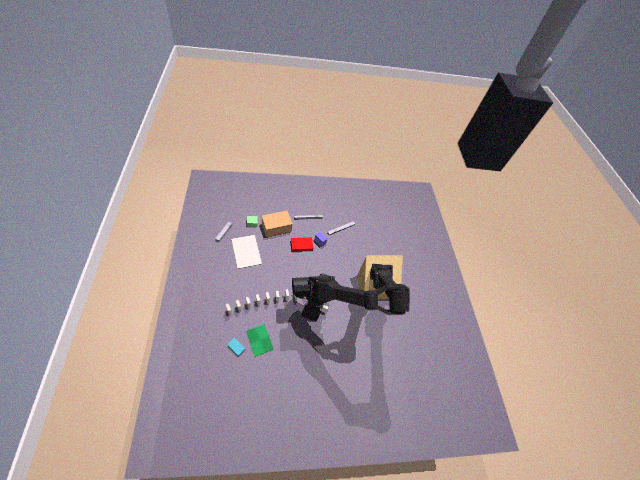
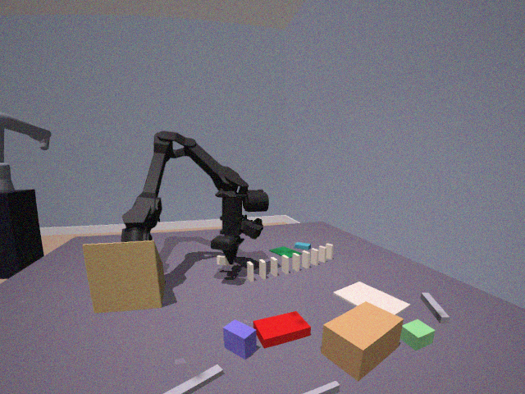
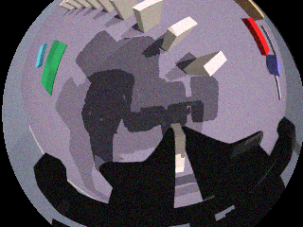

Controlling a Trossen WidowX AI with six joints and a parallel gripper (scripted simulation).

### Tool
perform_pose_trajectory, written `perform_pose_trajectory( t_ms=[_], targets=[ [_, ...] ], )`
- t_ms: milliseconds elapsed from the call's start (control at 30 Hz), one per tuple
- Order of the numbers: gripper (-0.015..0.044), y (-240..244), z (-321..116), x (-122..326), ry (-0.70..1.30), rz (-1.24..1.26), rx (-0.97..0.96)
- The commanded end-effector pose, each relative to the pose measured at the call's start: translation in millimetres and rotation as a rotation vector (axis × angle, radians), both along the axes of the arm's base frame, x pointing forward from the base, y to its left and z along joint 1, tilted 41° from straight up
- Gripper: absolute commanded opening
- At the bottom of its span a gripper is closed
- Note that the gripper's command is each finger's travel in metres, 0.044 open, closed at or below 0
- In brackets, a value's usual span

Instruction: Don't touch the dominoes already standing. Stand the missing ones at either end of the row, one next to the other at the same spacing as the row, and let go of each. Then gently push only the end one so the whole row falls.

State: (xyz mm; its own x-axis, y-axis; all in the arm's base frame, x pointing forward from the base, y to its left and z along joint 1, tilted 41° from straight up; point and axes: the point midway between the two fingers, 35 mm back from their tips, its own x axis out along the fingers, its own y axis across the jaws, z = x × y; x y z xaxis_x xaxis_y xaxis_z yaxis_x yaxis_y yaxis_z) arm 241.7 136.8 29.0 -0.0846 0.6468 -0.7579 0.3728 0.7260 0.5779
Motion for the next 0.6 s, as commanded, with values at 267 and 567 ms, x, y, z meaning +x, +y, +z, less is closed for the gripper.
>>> perform_pose_trajectory(
  t_ms=[267,567],
  targets=[
    [0.0026,-79.9,99.7,19.0,-0.032,-0.010,0.004],
    [0.0026,-34.8,140.2,-16.7,-0.229,0.221,0.015]
  ],
)
